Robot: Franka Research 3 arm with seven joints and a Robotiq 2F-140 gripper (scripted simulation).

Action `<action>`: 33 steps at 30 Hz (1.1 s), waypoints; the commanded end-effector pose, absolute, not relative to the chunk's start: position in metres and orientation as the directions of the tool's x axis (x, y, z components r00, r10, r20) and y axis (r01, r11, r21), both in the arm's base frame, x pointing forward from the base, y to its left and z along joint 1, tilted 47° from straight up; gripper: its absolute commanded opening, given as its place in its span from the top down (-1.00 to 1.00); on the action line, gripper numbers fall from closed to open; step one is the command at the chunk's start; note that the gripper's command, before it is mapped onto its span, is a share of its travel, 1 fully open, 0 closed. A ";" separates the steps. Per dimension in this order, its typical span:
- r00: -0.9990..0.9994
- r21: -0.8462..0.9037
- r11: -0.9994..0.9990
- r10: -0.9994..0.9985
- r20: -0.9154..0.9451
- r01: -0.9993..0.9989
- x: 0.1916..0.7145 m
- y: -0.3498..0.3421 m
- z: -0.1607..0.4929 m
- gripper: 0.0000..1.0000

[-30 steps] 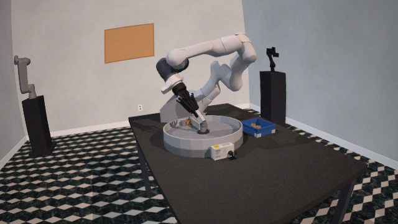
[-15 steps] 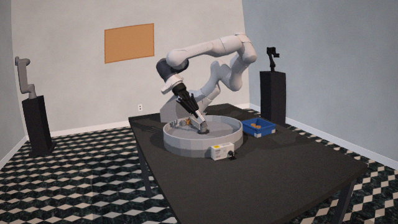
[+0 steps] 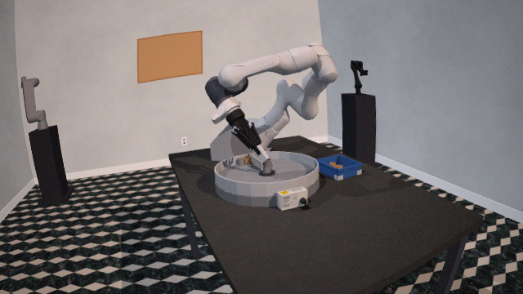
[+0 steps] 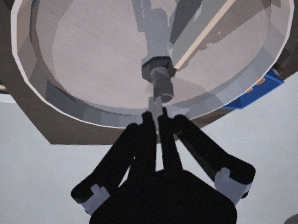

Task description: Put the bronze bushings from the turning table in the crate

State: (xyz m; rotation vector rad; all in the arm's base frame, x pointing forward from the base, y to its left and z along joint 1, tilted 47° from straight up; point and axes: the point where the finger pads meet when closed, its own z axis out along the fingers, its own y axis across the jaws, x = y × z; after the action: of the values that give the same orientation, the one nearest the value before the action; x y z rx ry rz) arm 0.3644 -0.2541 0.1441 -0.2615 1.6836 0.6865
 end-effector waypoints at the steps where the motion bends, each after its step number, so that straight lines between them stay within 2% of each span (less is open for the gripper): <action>1: -0.236 0.292 0.798 0.193 -0.952 -0.526 0.365 -0.253 0.143 1.00; 17: -0.236 0.292 0.798 0.193 -0.952 -0.526 0.365 -0.253 0.143 1.00; 18: -0.236 0.292 0.798 0.193 -0.952 -0.526 0.365 -0.253 0.143 0.86; 33: -0.236 0.292 0.798 0.193 -0.952 -0.526 0.365 -0.253 0.143 0.86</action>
State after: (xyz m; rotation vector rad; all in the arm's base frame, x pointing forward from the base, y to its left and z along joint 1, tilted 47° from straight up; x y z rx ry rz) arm 0.3645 -0.2541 0.1441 -0.2615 1.6835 0.6862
